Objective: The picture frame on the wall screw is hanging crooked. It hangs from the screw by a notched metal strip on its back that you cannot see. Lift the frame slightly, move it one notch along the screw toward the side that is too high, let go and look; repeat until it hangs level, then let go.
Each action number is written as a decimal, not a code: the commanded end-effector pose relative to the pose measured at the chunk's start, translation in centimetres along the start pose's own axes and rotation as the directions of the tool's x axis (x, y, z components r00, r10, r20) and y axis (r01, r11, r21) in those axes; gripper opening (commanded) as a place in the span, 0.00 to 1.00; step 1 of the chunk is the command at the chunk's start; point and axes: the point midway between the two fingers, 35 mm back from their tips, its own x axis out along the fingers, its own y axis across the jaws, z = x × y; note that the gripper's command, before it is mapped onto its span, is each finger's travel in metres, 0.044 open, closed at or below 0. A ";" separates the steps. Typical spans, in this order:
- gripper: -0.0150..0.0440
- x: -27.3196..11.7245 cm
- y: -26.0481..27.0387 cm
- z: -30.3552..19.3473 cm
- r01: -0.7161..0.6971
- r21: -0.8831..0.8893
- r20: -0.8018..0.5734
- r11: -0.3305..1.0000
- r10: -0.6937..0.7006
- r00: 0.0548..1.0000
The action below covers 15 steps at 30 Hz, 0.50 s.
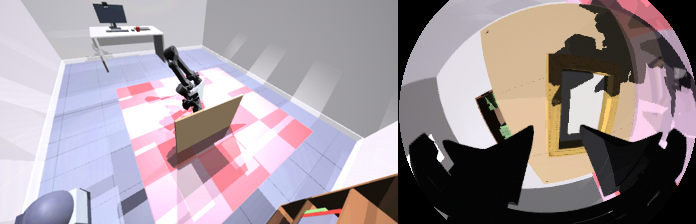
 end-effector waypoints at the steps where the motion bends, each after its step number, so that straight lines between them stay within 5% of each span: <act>1: 0.69 0.3 0.1 0.1 -0.002 -0.009 0.005 1.000 0.002 1.000; 15: 0.69 1.1 0.1 0.1 -0.002 -0.008 0.005 1.000 0.002 1.000</act>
